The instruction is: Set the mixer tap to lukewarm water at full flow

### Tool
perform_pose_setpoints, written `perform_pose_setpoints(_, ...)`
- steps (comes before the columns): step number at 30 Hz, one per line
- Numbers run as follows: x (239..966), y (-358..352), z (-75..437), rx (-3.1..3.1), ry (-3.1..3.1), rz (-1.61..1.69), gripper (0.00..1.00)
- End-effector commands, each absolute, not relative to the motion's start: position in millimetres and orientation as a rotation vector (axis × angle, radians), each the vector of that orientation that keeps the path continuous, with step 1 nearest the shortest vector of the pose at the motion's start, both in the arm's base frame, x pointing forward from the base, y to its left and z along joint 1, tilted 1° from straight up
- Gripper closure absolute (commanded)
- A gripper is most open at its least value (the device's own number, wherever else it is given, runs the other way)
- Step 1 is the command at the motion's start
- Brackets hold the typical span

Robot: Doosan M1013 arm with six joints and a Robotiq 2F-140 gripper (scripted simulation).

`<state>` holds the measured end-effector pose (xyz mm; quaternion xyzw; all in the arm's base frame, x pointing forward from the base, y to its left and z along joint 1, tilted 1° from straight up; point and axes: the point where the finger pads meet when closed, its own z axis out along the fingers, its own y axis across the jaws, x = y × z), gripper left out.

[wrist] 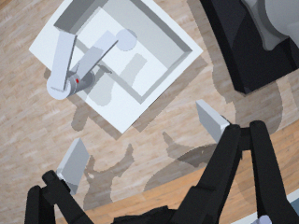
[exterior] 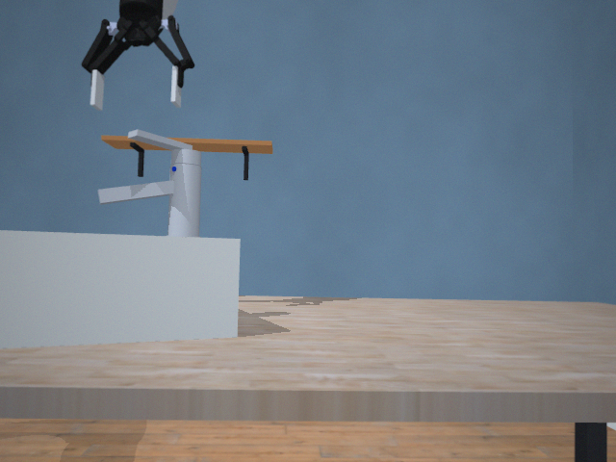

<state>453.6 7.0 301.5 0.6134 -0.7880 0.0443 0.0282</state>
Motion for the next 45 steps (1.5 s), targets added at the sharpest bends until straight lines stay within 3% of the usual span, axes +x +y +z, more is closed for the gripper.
perform_pose_setpoints(1, 479.9, -42.5, 302.9, 1.568, -2.681, 0.075, 0.0)
perform_pose_setpoints(10, 499.4, -128.5, 305.0, 1.13, -2.922, 0.025, 0.0)
perform_pose_setpoints(21, 501.3, -145.4, 305.3, 1.045, -2.959, 0.016, 0.0)
perform_pose_setpoints(22, 501.3, -145.4, 305.3, 1.045, -2.959, 0.016, 1.0)
perform_pose_setpoints(45, 501.3, -145.4, 305.3, 1.045, -2.959, 0.016, 1.0)
